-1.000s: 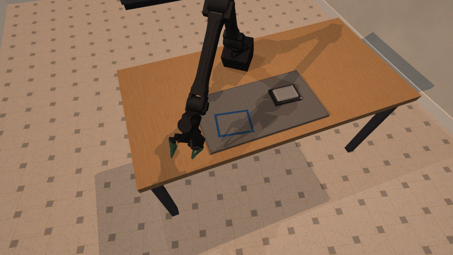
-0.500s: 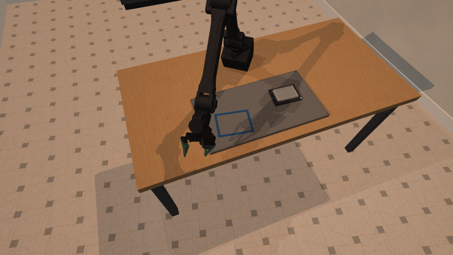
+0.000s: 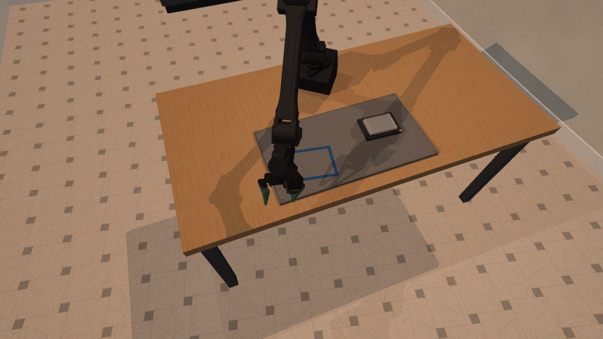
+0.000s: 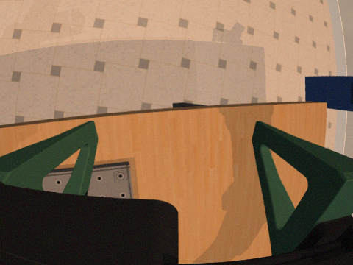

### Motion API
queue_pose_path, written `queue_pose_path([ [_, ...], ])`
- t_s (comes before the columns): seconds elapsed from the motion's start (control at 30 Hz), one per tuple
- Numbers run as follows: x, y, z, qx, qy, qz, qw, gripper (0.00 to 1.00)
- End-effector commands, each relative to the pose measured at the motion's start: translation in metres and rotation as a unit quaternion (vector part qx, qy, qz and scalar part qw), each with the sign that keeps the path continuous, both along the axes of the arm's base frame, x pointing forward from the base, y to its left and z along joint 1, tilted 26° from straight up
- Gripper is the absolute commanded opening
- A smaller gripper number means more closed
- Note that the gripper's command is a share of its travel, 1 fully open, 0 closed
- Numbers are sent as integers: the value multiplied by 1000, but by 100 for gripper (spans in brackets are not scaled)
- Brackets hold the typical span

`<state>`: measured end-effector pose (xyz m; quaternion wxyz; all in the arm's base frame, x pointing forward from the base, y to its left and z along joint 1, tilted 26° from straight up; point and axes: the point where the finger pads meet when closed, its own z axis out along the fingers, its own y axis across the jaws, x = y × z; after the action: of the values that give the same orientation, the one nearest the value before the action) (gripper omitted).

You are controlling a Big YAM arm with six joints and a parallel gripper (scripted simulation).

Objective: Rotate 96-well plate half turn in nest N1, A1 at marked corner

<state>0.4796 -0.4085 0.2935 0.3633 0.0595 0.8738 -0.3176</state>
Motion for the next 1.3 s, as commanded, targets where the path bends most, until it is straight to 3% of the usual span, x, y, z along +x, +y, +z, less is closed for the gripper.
queue_pose_path([
  [0.0,10,13,44,10,-26,11,1000,100],
  [0.03,3,24,23,20,-13,10,1000,100],
  [0.13,1,29,16,22,-8,7,1000,100],
  [0.27,7,44,17,16,-18,8,1000,100],
  [0.3,6,51,13,37,-5,17,999,100],
  [0.33,18,48,27,43,-9,25,999,100],
  [0.37,18,53,30,50,-9,29,998,100],
  [0.43,6,70,6,59,7,25,998,100],
  [0.53,10,83,6,55,-1,26,998,100],
  [0.57,8,91,1,75,14,34,996,100],
  [0.6,18,89,28,75,0,42,996,100],
  [0.67,18,89,28,75,0,42,996,100],
  [0.7,16,85,17,88,11,37,995,100],
  [0.73,7,104,-2,95,26,41,994,100],
  [0.9,10,125,-3,89,14,43,995,100],
  [0.93,9,132,-3,108,28,50,992,100],
  [0.97,22,129,1,119,33,56,991,100],
  [1.0,20,135,5,124,34,59,990,100],
  [1.03,5,147,-10,130,44,57,989,100],
  [1.23,4,165,-15,126,40,56,990,100],
  [1.27,18,164,-8,140,48,64,987,100],
])
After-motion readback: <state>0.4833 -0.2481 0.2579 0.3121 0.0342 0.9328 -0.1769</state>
